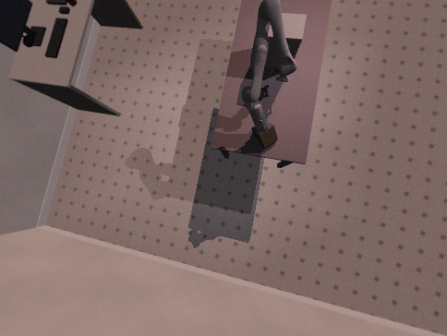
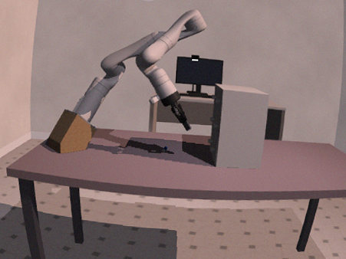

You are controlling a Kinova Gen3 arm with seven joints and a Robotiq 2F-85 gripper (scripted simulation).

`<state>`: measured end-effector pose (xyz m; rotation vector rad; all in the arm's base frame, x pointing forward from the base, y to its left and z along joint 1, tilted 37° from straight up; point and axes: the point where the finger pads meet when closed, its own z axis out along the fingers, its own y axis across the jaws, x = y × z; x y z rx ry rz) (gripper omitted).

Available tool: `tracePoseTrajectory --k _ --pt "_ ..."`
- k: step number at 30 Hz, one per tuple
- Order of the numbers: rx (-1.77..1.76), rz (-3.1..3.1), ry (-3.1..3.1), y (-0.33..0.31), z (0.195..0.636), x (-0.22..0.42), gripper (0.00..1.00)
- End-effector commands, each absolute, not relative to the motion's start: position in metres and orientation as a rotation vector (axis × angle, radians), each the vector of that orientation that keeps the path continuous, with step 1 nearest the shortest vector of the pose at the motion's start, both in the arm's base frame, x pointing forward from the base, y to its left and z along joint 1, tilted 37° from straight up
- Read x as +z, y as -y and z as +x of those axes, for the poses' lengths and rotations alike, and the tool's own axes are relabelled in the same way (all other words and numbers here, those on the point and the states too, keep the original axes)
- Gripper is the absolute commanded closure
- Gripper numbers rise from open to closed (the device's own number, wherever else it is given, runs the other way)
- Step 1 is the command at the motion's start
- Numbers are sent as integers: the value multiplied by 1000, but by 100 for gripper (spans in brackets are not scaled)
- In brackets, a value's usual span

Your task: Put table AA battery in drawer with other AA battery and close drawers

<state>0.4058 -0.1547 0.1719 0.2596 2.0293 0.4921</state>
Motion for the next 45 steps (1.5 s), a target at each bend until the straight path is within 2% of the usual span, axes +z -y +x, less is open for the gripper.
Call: tracePoseTrajectory --k 1,14,35,45 --pt "475 263 -2017 164 399 184 100" --pt "475 263 -2017 177 369 209 100" --pt "478 260 -2027 179 362 213 100" --pt "499 241 -2120 182 344 221 100"
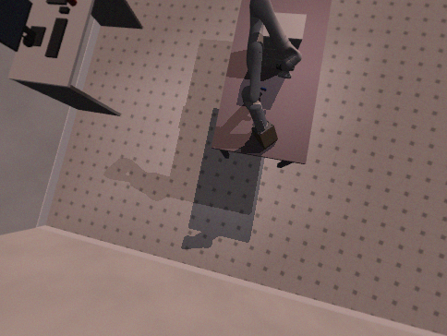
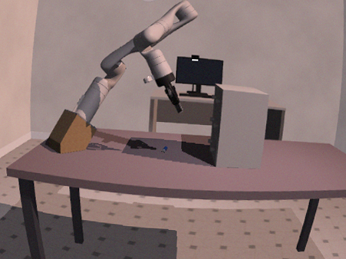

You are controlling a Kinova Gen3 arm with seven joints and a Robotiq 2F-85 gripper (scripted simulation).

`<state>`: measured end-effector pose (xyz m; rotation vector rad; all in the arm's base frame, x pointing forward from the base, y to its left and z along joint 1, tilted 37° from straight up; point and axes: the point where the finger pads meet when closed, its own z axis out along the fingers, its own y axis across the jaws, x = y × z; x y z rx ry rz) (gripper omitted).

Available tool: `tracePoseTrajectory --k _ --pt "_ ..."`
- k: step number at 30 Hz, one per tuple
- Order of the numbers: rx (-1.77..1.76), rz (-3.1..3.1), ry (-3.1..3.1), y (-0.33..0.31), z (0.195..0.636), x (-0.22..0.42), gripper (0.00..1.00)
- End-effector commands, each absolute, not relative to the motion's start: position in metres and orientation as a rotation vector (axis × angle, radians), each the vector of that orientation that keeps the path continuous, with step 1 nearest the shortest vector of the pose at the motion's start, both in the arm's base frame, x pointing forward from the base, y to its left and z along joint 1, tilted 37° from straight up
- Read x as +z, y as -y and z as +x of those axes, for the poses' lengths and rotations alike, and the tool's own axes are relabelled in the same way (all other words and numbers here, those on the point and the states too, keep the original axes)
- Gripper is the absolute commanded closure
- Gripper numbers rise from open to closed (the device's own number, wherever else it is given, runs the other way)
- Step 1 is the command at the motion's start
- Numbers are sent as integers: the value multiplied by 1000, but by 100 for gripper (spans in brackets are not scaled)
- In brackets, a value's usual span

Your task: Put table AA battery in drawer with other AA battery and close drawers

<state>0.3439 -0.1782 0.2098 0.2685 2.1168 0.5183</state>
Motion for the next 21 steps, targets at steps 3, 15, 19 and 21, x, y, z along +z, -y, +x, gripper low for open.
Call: tracePoseTrajectory --k 3,15,19,21 --pt "509 231 -2167 184 335 224 100" --pt "553 186 -2367 193 295 240 100" --pt "572 165 -2451 196 279 247 100" --pt "575 160 -2470 197 275 248 100"
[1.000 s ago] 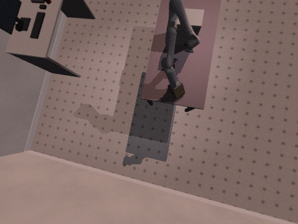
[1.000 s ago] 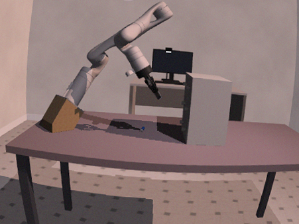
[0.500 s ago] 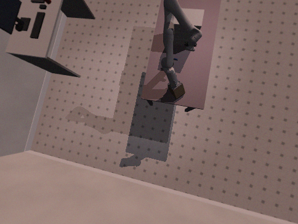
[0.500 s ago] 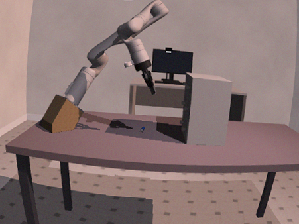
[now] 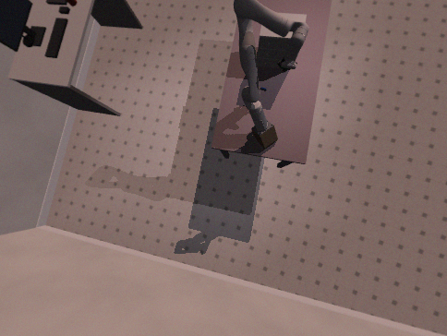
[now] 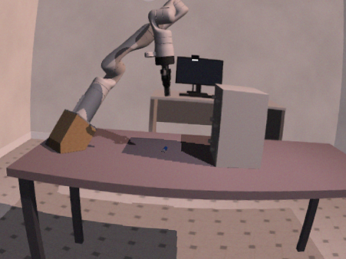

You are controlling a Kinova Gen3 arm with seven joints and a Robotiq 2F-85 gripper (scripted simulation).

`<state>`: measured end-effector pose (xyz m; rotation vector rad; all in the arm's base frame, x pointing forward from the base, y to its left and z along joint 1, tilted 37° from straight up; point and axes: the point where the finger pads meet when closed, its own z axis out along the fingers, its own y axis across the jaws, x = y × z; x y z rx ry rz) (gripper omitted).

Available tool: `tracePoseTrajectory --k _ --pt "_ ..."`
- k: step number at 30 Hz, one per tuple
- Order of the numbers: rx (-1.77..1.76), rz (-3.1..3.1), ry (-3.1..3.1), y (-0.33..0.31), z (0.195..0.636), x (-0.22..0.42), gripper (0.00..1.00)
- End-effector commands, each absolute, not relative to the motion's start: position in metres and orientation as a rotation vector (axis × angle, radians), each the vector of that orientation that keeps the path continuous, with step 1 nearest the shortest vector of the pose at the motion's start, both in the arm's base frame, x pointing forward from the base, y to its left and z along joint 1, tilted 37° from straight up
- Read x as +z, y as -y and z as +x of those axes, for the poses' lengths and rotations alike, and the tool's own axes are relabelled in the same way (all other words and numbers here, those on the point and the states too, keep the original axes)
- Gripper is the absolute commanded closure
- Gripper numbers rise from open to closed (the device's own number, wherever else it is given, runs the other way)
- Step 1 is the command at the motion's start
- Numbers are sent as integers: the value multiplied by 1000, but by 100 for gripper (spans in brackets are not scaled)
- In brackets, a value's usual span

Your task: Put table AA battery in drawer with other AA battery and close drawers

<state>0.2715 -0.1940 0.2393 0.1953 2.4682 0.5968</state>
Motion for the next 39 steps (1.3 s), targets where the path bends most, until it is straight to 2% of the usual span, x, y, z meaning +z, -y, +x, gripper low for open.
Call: tracePoseTrajectory --k 1,12,39 --pt "575 160 -2470 197 275 248 100" --pt "605 124 -2602 203 249 259 100" --pt "606 123 -2609 203 248 259 100"
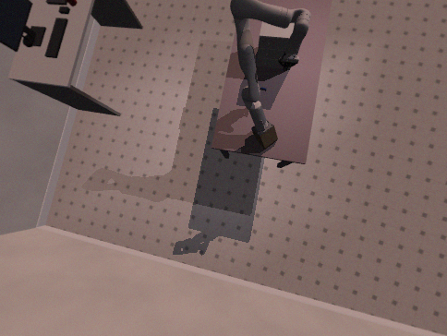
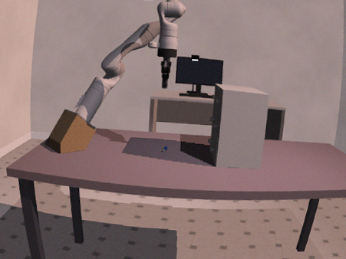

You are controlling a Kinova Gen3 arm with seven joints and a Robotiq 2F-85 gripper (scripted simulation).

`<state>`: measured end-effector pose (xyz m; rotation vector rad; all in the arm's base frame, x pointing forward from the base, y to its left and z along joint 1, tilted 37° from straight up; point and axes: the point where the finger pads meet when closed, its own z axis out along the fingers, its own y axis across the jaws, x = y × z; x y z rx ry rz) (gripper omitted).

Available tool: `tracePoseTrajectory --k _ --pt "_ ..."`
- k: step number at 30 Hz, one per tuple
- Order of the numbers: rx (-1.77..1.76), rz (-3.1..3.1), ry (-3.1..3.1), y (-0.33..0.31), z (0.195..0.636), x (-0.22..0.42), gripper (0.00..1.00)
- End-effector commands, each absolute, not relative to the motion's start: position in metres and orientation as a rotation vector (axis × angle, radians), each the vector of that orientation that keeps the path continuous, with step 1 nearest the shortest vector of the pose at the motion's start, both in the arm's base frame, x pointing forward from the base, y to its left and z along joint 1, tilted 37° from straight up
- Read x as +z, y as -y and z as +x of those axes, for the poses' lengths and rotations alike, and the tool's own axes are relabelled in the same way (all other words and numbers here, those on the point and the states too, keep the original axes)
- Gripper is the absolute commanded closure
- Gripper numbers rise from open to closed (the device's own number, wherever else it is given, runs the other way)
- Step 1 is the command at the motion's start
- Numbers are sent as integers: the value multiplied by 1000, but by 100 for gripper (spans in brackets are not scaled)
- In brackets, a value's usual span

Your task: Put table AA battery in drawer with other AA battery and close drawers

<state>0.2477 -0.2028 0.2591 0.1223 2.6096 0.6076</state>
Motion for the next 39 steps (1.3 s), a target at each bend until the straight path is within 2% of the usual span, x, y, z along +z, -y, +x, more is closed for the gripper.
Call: tracePoseTrajectory --k 1,39 --pt "606 123 -2609 203 248 259 100" --pt "606 123 -2609 197 271 249 100"
